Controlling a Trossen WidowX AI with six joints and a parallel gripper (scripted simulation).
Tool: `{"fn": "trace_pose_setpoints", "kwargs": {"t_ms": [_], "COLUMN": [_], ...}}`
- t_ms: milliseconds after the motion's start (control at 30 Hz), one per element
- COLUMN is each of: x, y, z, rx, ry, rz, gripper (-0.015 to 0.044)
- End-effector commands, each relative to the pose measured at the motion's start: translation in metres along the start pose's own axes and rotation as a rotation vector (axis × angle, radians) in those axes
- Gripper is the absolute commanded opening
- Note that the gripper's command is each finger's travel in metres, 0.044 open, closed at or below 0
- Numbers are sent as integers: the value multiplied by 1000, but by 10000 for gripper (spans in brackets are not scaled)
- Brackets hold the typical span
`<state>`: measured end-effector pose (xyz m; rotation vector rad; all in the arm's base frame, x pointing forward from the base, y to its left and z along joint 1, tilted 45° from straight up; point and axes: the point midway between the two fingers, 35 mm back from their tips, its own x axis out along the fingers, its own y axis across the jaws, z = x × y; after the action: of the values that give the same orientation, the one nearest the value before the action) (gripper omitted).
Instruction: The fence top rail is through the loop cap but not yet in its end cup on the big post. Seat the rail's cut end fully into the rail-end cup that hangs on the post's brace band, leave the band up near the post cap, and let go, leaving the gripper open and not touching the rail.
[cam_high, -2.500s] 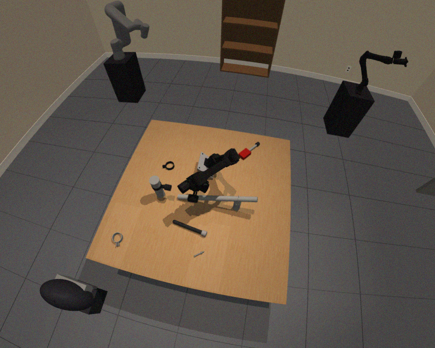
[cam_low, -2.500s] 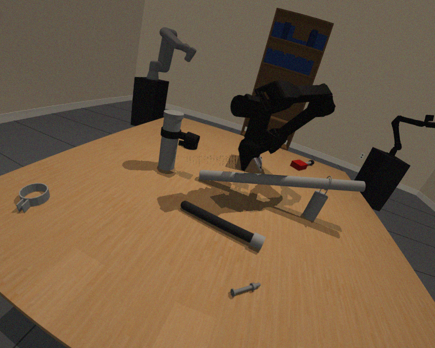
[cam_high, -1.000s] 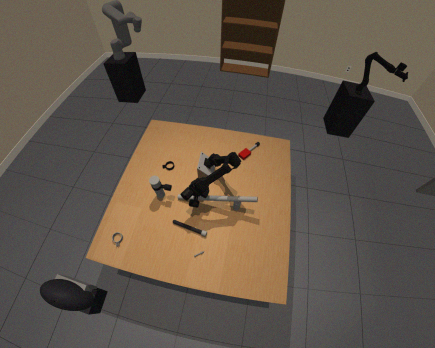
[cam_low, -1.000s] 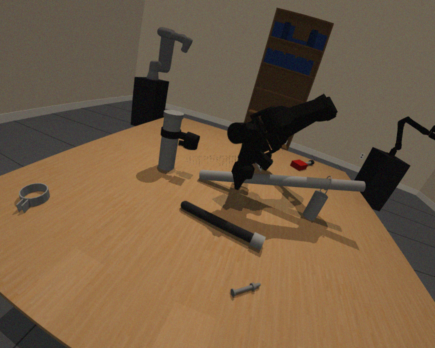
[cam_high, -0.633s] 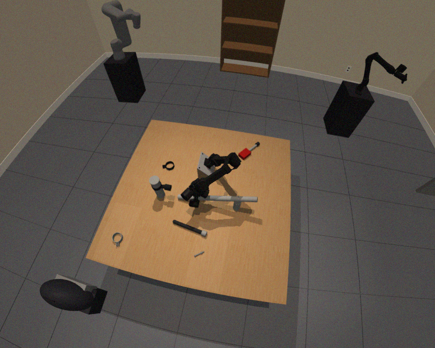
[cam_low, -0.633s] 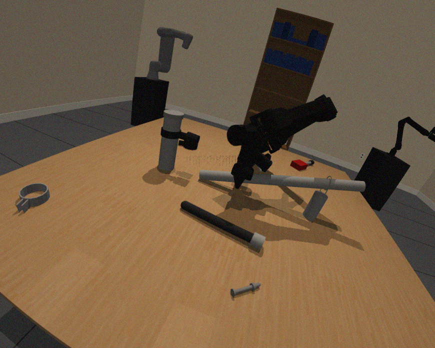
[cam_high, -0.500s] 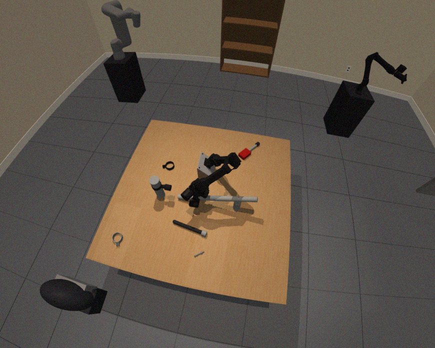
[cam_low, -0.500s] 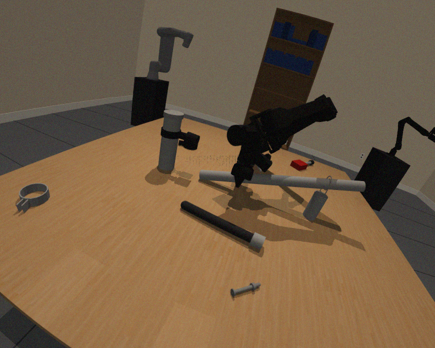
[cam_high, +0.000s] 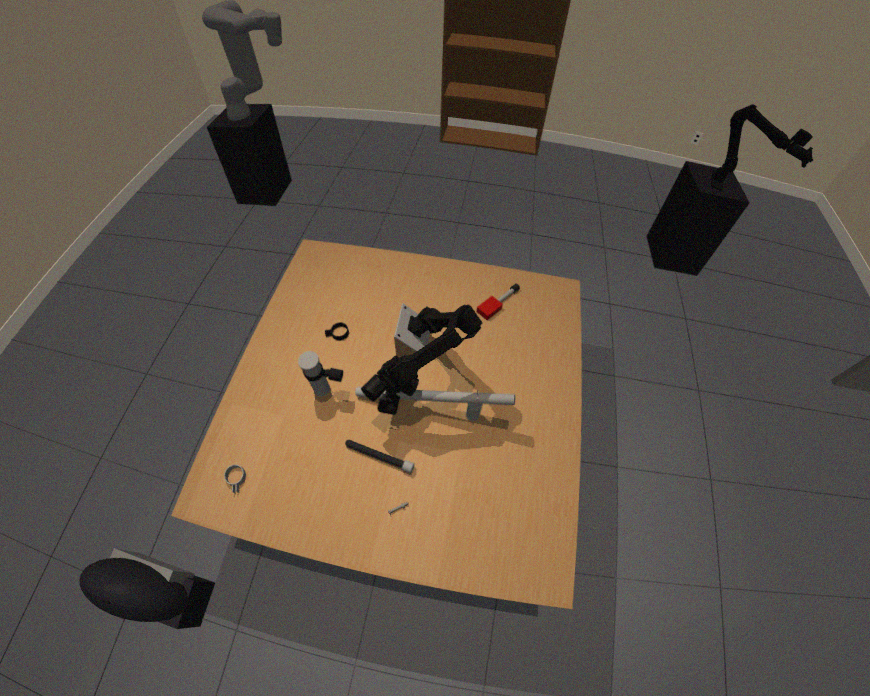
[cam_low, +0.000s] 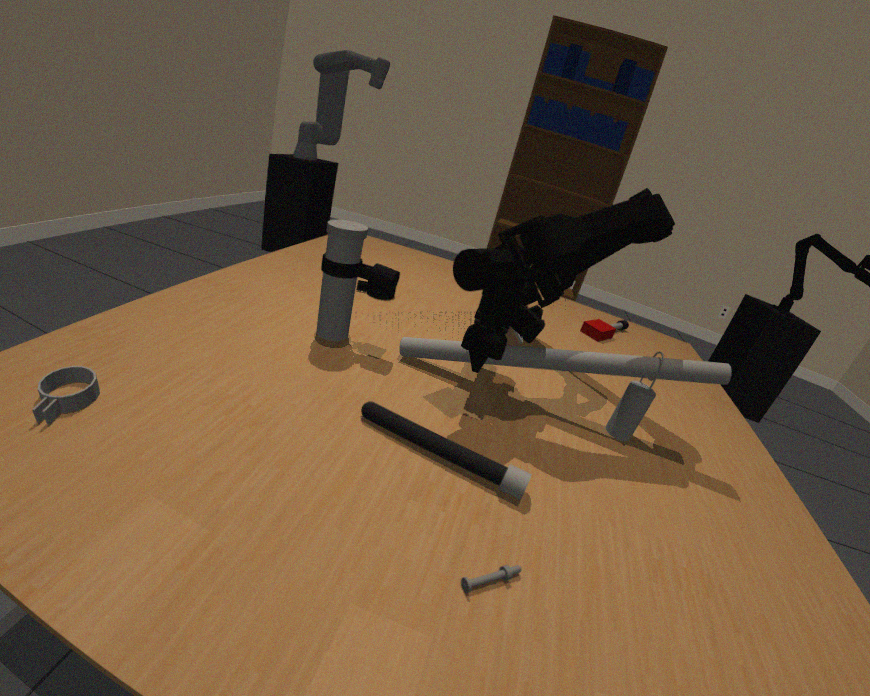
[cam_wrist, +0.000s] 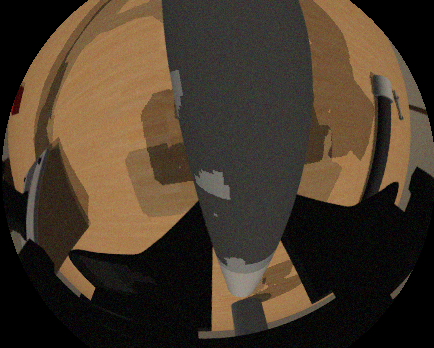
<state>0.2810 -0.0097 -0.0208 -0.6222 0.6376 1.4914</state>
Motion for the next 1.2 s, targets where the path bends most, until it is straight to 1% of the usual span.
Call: {"fn": "trace_pose_setpoints", "kwargs": {"t_ms": [0,300,1167], "x": [-18,-76,-71], "y": [-4,-3,-1], "z": [-4,-14,-13], "rx": [-6,-8,0], "ry": [55,260,242], "rz": [-15,-10,1], "gripper": [0,0,0]}}
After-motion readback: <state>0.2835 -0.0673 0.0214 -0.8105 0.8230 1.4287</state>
